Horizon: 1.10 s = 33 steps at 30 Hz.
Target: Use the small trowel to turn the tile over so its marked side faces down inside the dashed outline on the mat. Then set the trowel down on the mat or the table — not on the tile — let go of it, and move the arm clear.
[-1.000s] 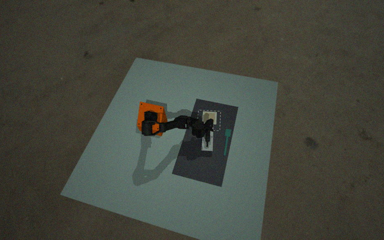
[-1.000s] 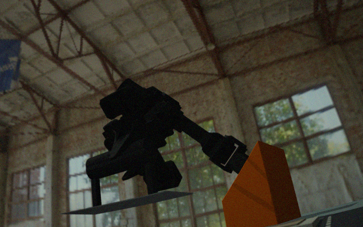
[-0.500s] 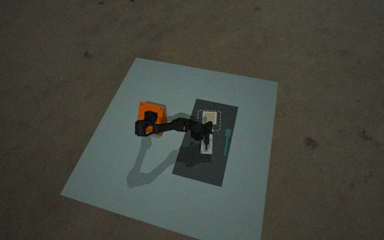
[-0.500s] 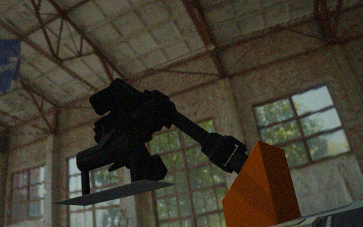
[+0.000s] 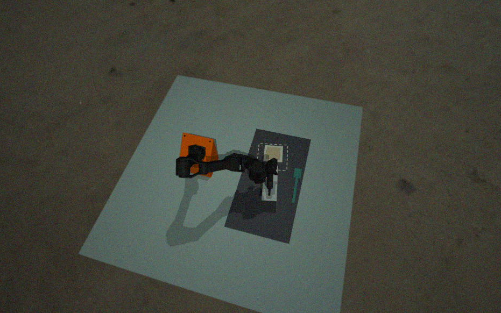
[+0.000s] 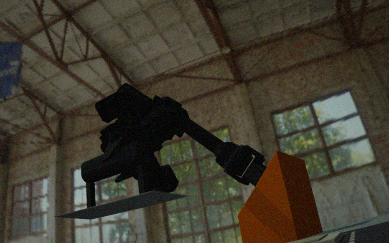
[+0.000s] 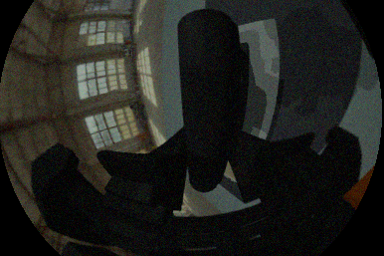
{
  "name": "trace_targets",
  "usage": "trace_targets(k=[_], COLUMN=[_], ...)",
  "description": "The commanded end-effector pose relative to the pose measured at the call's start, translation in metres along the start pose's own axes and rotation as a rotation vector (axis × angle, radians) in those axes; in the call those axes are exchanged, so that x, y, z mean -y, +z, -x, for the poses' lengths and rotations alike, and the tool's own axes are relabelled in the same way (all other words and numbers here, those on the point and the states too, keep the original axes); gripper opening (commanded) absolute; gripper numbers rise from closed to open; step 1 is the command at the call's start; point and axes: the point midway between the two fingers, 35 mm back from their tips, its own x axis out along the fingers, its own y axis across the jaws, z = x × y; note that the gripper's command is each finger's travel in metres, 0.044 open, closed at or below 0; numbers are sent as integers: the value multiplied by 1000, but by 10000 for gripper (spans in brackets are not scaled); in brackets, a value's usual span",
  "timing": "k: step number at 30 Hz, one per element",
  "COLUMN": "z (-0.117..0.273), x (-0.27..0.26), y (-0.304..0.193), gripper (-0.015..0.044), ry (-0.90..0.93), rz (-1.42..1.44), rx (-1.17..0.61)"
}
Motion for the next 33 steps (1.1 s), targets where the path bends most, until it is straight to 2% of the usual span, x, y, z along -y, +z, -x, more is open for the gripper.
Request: trace_targets(k=[1, 33], z=[2, 0], x=[-6, 0], y=[2, 0], gripper=[0, 0], ry=[20, 0], rz=[1, 0], rx=[1, 0])
